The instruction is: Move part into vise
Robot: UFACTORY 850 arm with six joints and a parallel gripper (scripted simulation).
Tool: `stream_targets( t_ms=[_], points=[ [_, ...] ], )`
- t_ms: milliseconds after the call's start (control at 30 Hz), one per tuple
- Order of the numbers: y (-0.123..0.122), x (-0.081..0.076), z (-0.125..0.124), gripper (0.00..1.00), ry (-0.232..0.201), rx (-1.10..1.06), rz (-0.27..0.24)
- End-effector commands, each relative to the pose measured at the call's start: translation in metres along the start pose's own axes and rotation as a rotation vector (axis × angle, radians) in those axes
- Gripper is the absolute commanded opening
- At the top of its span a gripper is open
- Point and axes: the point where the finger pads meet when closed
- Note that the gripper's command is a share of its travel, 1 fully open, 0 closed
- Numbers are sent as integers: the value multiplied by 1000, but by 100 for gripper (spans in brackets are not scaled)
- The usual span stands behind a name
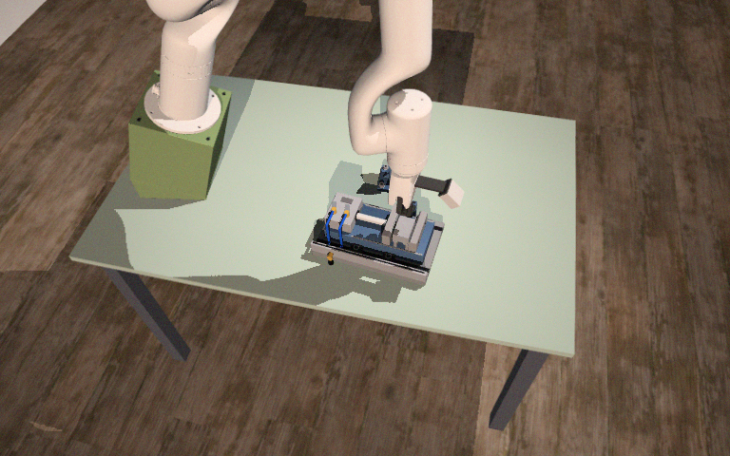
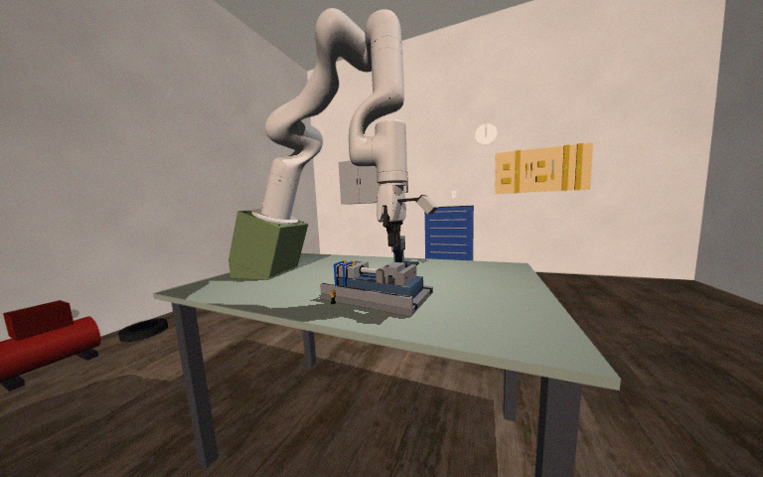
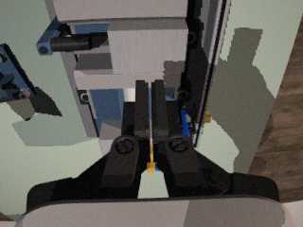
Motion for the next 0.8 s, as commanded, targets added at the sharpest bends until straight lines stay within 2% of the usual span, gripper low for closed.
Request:
stream_targets(
  t_ms=[0,167,367,767],
  points=[
    [1,-1,0,0,-1,0,2],
    [0,-1,4,0,-1,0,1],
    [-8,-2,44,0,-1,0,1],
    [-8,-2,45,0,-1,0,2]
  ],
)
Point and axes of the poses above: the point where the finger pads meet when closed, its own x axis out along the fingers, its own z axis across the jaws, y = z × x, and after that the axes turned 9 degrees about -x, right-handed
